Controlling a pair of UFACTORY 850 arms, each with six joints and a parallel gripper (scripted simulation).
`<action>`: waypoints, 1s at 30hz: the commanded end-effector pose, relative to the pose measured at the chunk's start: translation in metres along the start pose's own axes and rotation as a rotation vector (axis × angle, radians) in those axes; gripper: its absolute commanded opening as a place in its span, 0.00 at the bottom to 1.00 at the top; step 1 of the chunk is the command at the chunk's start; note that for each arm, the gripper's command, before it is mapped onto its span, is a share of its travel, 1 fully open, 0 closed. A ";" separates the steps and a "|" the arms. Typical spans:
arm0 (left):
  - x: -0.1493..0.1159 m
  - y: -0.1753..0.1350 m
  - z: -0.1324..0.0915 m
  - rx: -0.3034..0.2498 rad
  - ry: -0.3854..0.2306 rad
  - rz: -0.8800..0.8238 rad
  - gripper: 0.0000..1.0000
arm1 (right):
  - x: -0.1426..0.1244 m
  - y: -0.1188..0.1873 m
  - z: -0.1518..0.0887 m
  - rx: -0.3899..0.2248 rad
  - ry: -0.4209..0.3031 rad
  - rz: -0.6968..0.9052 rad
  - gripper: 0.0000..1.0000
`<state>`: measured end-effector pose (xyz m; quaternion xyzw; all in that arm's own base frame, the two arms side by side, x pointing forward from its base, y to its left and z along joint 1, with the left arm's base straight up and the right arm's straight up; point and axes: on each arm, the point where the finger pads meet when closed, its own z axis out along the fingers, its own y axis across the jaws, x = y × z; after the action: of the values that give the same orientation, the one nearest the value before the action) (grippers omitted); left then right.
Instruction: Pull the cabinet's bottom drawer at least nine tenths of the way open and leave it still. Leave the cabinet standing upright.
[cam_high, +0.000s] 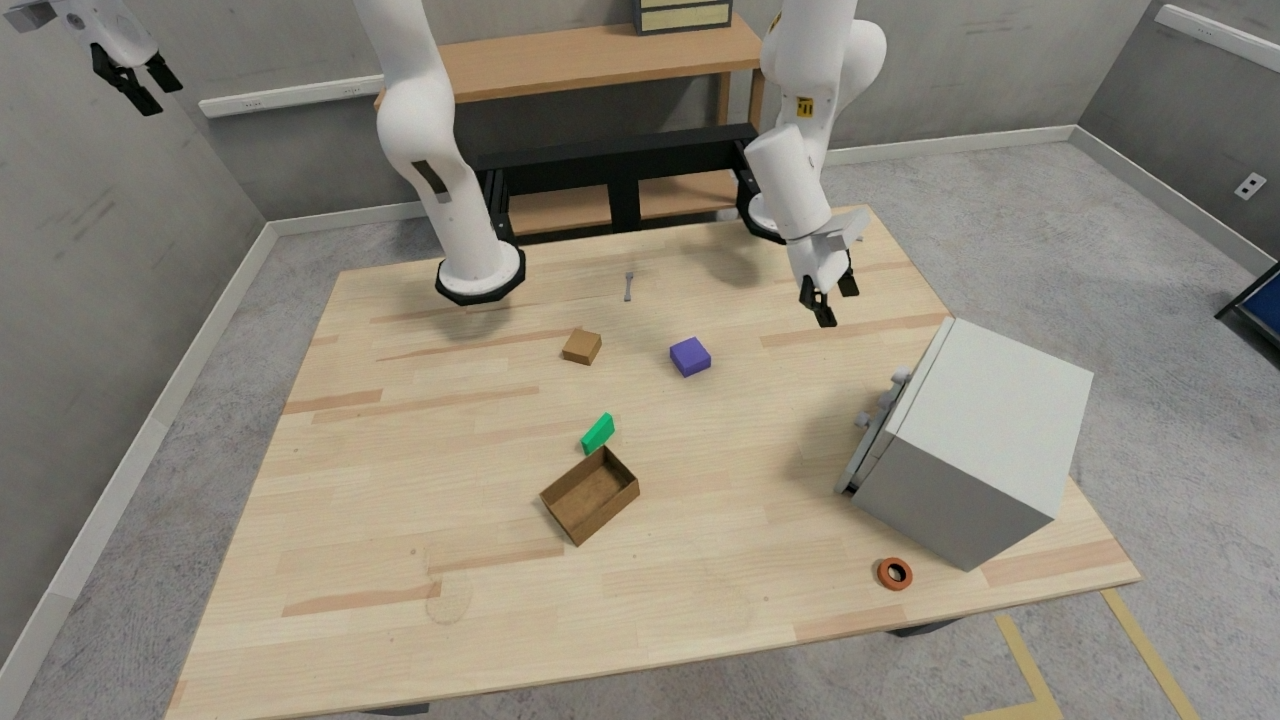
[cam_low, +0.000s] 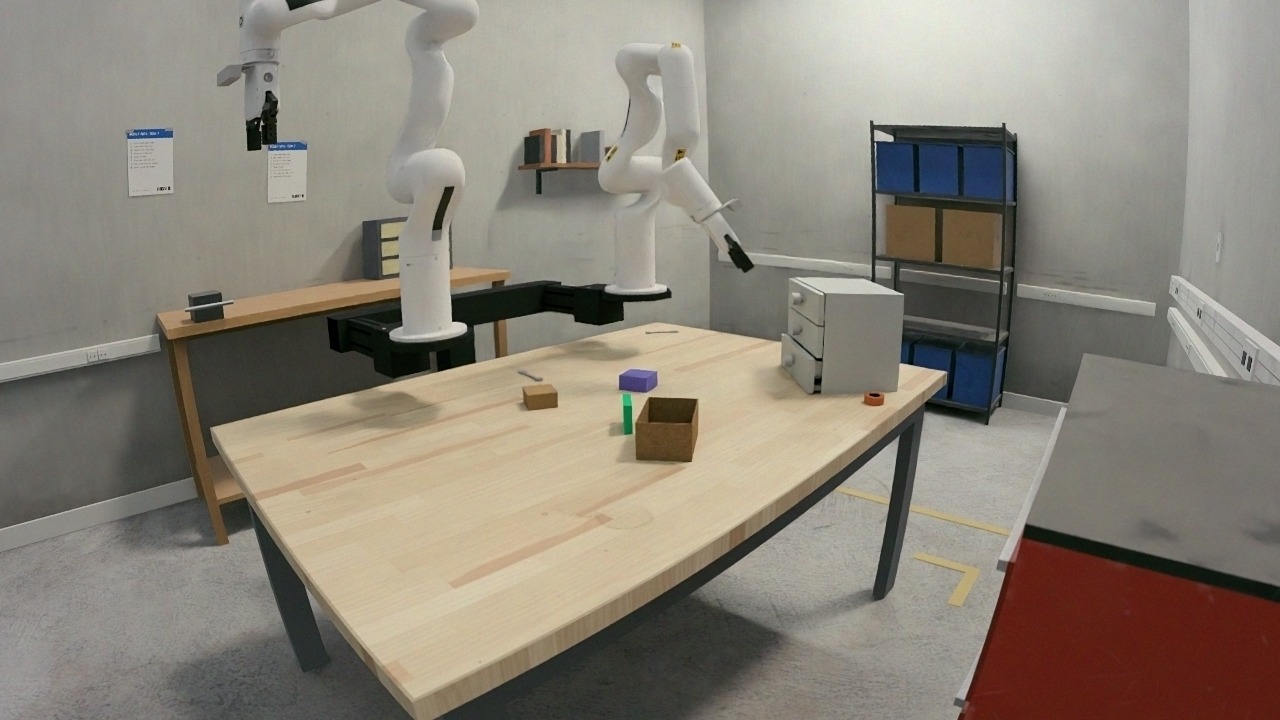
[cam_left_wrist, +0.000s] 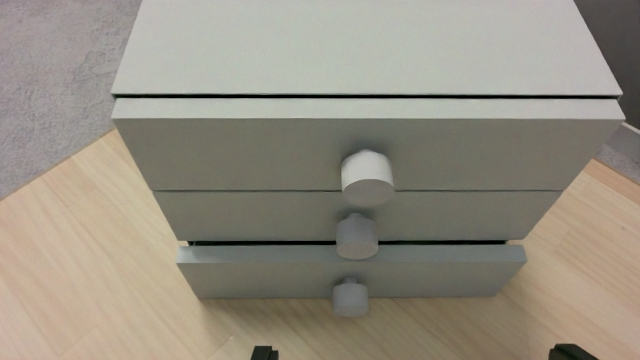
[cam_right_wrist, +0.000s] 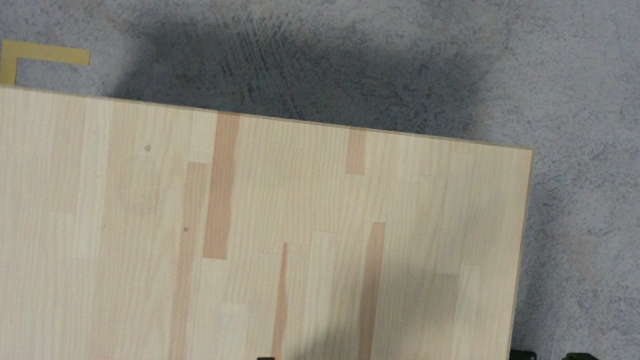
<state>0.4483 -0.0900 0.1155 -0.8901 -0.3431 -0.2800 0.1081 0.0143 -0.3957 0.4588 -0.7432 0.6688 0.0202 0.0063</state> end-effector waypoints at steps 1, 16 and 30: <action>0.001 0.001 0.000 -0.001 0.001 -0.001 1.00 | -0.003 0.012 -0.006 0.012 0.023 0.071 1.00; 0.001 0.001 0.000 -0.001 0.001 -0.001 0.60 | -0.006 0.020 -0.009 0.020 0.037 0.121 1.00; 0.024 0.001 0.011 -0.001 0.002 -0.002 0.60 | -0.006 0.020 -0.009 0.020 0.037 0.121 1.00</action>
<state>0.4597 -0.0799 0.1182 -0.8897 -0.3433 -0.2807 0.1084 -0.0062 -0.3913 0.4671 -0.7015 0.7126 0.0008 0.0007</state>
